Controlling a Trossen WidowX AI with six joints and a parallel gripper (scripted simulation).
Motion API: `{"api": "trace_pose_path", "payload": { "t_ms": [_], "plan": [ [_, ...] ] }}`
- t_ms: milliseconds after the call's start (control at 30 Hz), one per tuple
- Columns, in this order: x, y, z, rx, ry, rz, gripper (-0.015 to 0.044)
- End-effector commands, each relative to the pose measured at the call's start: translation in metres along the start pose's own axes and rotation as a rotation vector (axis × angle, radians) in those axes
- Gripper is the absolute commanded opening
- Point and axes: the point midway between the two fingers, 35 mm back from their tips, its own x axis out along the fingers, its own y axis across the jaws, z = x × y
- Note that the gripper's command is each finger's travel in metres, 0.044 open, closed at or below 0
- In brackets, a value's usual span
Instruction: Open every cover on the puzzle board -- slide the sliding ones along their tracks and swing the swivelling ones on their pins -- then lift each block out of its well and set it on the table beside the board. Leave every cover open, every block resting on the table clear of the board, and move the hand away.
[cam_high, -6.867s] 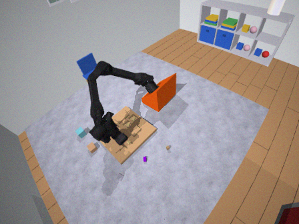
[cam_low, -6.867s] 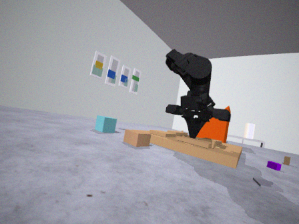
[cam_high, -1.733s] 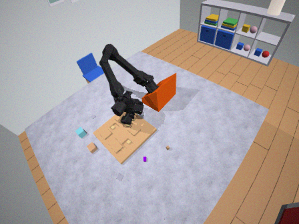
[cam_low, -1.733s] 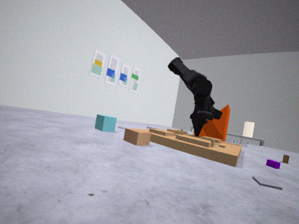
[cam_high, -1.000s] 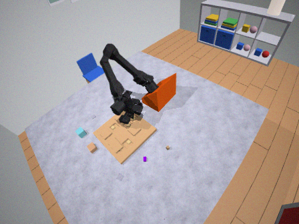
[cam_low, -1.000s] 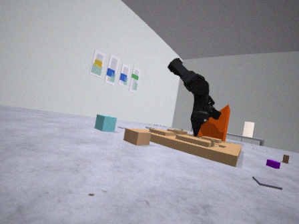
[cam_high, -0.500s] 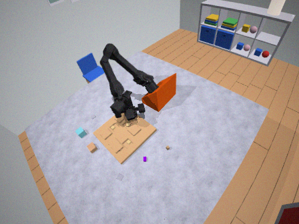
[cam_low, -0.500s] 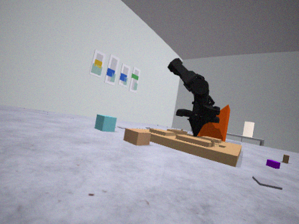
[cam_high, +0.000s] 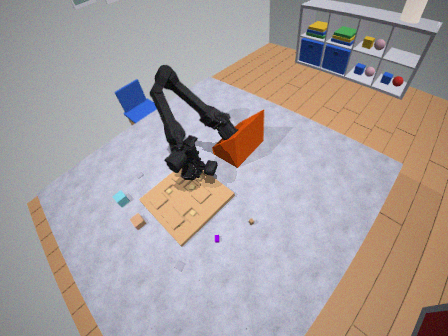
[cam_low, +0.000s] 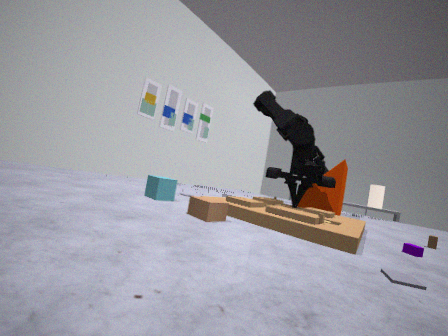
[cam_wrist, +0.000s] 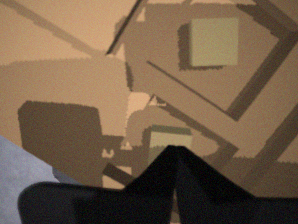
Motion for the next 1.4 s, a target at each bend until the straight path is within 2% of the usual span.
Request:
{"api": "trace_pose_path", "payload": {
  "t_ms": [0,633,1367],
  "plan": [
    [0.002,0.0,-0.004,0.006,0.011,-0.003,0.0],
    [-0.013,0.004,0.001,0.033,0.01,-0.003,0.0],
    [-0.013,0.004,0.001,0.034,0.01,-0.003,0.0]
  ]
}}
